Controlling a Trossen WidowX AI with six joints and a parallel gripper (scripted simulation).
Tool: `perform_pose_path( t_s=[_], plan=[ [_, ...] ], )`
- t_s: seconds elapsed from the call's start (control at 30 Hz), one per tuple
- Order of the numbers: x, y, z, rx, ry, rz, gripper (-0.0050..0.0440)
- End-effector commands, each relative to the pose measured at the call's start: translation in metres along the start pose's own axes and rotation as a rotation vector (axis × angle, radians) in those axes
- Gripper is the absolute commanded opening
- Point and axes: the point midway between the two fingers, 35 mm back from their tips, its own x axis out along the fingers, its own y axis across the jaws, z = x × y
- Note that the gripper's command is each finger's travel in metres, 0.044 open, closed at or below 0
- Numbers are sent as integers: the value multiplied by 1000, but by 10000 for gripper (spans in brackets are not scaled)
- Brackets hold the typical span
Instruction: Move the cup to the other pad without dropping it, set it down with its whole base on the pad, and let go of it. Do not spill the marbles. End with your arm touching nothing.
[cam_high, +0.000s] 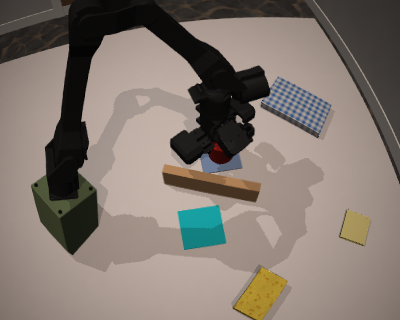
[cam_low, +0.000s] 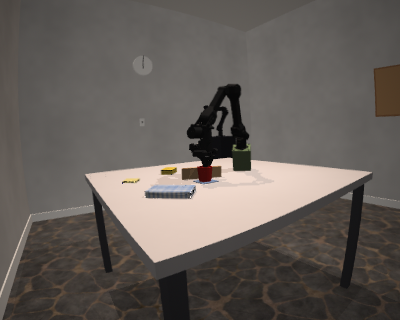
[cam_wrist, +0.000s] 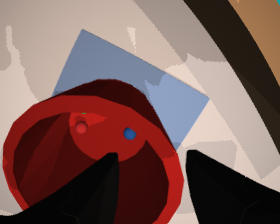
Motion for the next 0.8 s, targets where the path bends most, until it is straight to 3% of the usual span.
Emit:
perform_pose_path(
  t_s=[0.0, 0.33, 0.67, 0.77],
  plan=[
    [8, -4, -1, 4, 5, -15, 148],
    [22, -6, -2, 4, 5, -15, 148],
    [22, -6, -2, 4, 5, -15, 148],
    [20, -4, -2, -1, 5, -9, 110]
  ],
)
